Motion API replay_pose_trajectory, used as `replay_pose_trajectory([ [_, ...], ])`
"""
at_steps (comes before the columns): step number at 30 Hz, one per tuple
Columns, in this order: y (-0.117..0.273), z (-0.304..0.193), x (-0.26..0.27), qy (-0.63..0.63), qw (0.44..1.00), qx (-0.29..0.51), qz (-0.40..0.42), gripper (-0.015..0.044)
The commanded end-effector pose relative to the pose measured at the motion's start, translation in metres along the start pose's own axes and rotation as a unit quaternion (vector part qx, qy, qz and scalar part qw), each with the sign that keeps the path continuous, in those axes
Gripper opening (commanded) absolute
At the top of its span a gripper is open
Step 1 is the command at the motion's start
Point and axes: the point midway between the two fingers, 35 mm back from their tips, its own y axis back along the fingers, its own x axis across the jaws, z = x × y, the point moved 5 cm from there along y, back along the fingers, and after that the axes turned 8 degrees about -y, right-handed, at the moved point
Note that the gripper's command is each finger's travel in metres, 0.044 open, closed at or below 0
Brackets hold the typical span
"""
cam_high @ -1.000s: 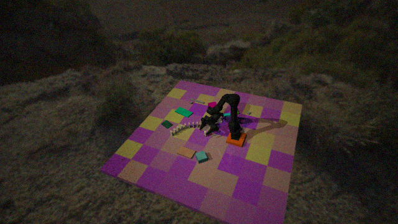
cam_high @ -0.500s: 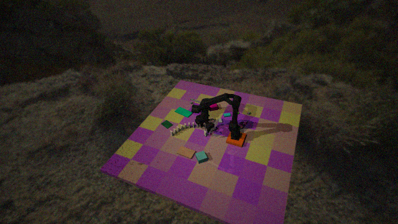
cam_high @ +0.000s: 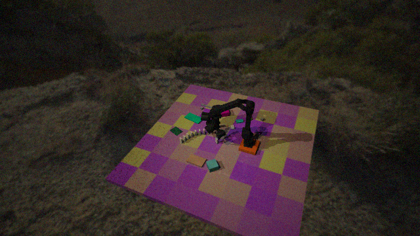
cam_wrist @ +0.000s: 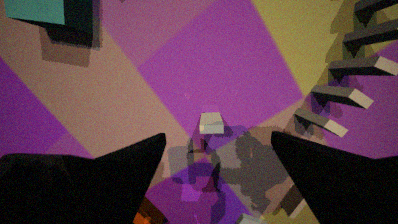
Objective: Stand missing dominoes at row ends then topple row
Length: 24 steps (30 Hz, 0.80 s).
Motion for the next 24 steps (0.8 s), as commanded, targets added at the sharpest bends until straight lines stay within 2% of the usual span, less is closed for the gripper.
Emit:
replay_pose_trajectory([
  [1, -0.033, -0.004, 0.002, -0.002, 1.000, 0.009, 0.004, 0.0440],
  [17, -0.053, -0.004, 0.003, -0.002, 1.000, 0.009, 0.004, 0.0440],
  [24, -0.053, -0.004, 0.003, -0.002, 1.000, 0.009, 0.004, 0.0256],
])
